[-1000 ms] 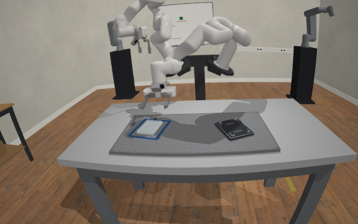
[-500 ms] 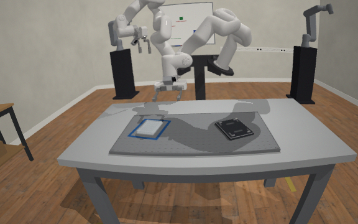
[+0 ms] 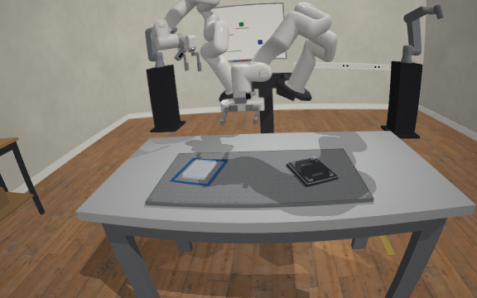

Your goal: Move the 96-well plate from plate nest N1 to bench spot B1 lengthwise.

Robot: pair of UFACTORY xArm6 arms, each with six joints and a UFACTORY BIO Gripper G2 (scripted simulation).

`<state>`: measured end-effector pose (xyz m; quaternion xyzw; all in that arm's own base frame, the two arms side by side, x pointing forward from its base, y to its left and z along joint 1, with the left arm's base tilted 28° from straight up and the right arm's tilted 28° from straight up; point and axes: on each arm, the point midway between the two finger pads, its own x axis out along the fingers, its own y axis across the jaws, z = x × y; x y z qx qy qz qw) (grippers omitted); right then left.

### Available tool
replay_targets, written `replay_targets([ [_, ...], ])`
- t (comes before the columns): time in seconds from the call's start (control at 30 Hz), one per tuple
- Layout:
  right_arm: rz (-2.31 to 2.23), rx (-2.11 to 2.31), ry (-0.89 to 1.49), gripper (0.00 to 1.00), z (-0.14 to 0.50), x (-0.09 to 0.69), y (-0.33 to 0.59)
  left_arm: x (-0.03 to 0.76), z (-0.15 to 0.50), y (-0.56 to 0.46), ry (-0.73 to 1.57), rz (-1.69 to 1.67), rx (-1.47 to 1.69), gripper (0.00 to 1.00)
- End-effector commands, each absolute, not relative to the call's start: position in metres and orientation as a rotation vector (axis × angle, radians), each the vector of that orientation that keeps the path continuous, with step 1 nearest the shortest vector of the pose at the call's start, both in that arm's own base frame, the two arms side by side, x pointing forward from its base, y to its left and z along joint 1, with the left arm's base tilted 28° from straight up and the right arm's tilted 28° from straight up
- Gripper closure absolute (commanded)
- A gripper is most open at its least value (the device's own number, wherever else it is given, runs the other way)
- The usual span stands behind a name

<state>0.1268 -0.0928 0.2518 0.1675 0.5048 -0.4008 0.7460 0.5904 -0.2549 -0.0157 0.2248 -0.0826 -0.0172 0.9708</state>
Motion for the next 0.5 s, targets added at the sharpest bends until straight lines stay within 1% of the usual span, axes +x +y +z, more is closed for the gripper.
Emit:
replay_targets([
  [0.0, -0.877, 0.366, 1.102, 0.0, 0.253, 0.127, -0.093, 0.582, 0.007, -0.24, -0.173, -0.039, 0.448, 0.63],
  [0.47, -0.877, 0.366, 1.102, 0.0, 0.253, 0.127, -0.093, 0.562, 0.05, -0.203, -0.173, -0.039, 0.449, 0.63],
])
